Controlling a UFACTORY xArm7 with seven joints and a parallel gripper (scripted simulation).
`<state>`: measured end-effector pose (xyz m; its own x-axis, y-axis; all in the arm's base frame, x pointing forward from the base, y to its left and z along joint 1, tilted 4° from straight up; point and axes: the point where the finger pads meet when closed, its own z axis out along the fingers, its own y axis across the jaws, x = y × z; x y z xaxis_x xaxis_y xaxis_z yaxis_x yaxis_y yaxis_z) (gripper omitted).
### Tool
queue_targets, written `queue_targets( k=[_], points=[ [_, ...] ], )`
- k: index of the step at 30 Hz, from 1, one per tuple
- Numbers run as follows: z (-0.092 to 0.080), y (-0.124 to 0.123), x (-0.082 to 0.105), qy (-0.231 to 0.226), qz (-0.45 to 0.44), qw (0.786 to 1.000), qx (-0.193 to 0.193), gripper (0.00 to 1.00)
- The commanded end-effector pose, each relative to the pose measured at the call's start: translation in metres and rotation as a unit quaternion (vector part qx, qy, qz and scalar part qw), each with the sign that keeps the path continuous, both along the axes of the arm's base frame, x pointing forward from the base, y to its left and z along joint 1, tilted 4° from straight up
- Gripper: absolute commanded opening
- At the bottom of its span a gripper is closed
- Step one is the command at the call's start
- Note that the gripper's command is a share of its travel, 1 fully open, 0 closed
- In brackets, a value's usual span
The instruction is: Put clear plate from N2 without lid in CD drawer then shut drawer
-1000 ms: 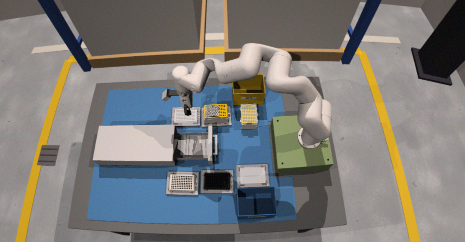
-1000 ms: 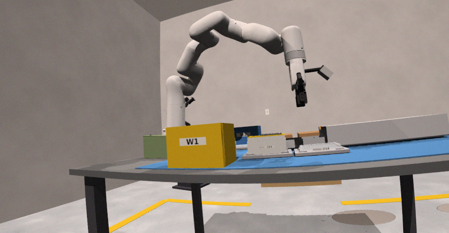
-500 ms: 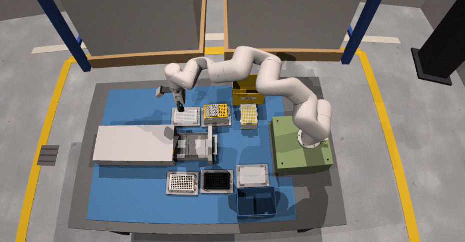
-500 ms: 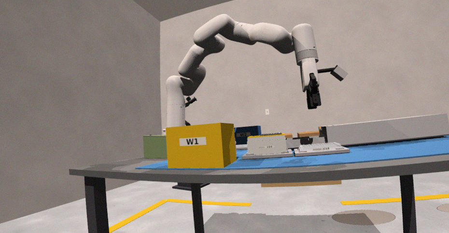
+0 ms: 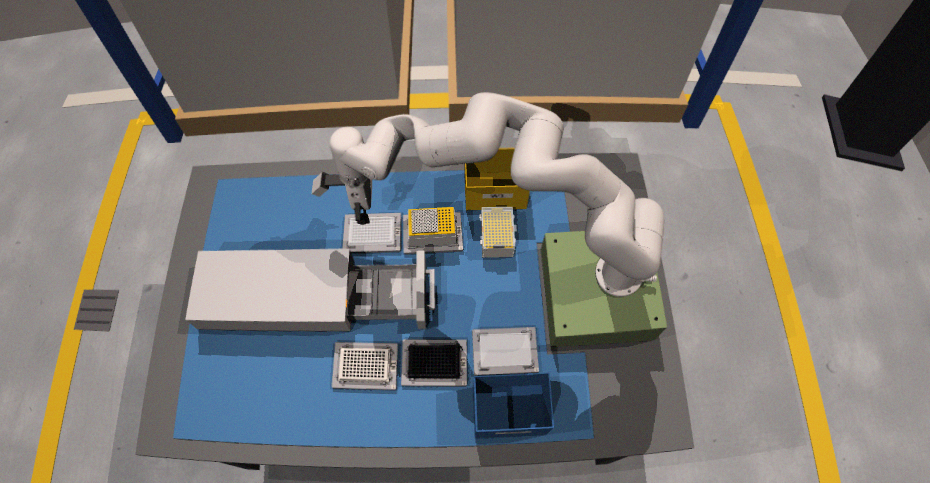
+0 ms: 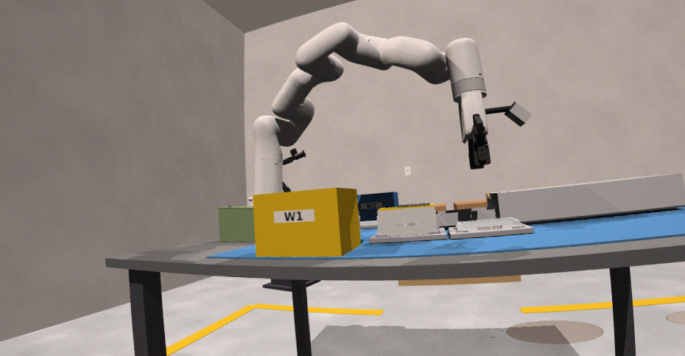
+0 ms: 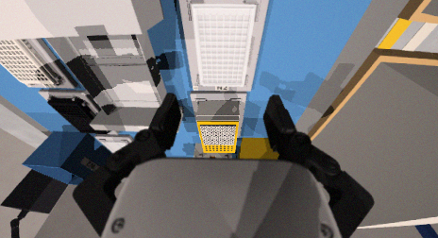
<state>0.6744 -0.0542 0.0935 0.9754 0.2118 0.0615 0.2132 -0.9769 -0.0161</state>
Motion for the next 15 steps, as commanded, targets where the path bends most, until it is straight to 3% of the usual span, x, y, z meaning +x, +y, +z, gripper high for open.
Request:
queue_targets(
  k=[1,15],
  points=[
    [-0.001,0.0,0.002,-0.003,0.0,1.0,0.0,1.0],
    [-0.022,0.0,0.003,-0.003,0.0,1.0,0.0,1.0]
  ],
)
